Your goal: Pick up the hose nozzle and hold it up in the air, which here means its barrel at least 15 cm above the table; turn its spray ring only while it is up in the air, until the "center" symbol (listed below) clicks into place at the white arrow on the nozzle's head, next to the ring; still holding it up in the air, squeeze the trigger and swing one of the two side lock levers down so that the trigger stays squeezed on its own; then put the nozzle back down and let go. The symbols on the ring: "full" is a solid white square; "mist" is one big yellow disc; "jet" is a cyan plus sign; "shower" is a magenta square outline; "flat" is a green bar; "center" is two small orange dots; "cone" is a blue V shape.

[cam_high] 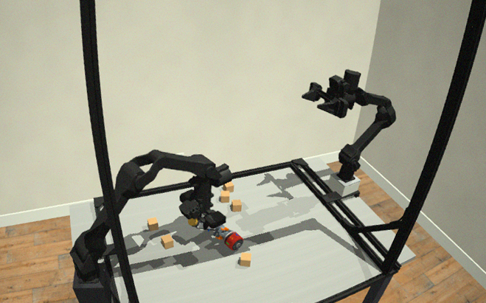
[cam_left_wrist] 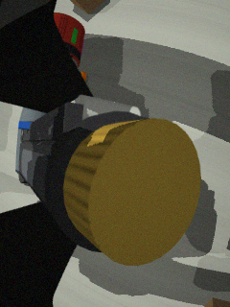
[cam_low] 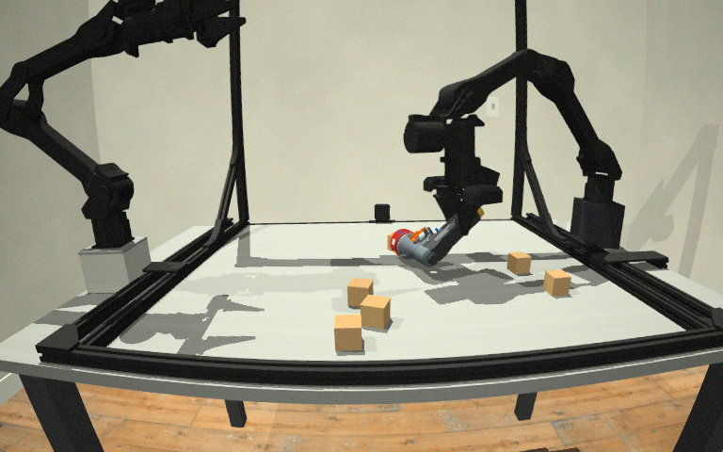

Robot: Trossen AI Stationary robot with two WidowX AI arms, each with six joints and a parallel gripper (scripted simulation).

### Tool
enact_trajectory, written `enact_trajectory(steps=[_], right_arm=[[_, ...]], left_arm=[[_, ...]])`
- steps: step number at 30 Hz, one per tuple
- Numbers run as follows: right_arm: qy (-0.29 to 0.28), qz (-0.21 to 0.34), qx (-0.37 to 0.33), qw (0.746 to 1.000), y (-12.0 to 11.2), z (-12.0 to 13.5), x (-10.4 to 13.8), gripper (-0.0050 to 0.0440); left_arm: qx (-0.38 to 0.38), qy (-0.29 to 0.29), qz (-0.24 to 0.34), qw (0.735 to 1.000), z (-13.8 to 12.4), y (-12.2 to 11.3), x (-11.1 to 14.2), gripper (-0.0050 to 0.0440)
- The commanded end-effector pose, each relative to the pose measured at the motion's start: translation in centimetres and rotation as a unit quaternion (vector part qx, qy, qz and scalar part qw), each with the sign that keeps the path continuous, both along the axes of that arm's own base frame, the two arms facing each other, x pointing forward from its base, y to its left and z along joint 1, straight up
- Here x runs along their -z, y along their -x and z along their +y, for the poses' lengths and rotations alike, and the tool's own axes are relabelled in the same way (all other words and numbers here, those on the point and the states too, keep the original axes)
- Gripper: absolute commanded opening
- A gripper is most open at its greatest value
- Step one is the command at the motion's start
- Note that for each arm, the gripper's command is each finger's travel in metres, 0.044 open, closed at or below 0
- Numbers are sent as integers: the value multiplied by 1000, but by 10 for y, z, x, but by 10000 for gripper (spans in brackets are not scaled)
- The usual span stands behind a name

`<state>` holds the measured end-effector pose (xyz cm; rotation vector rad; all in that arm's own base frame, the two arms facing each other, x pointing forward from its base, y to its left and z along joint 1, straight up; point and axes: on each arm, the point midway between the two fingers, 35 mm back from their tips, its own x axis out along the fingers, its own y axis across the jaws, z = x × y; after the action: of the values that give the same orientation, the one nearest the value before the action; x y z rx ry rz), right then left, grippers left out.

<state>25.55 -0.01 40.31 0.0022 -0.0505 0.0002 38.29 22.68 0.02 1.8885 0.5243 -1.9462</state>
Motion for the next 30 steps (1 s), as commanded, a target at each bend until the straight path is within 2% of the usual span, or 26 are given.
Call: enact_trajectory(steps=[1, 14, 30], right_arm=[[1, 0, 0, 1000, 0, 0, 0, 400], [1, 0, 0, 1000, 0, 0, 0, 400], [1, 0, 0, 1000, 0, 0, 0, 400]], left_arm=[[2, -6, -10, 1000, 2, -3, -10, 0], [0, -8, -13, 1000, 2, -4, -9, 0], [-16, -61, -111, 992, 9, -54, 11, 0]])
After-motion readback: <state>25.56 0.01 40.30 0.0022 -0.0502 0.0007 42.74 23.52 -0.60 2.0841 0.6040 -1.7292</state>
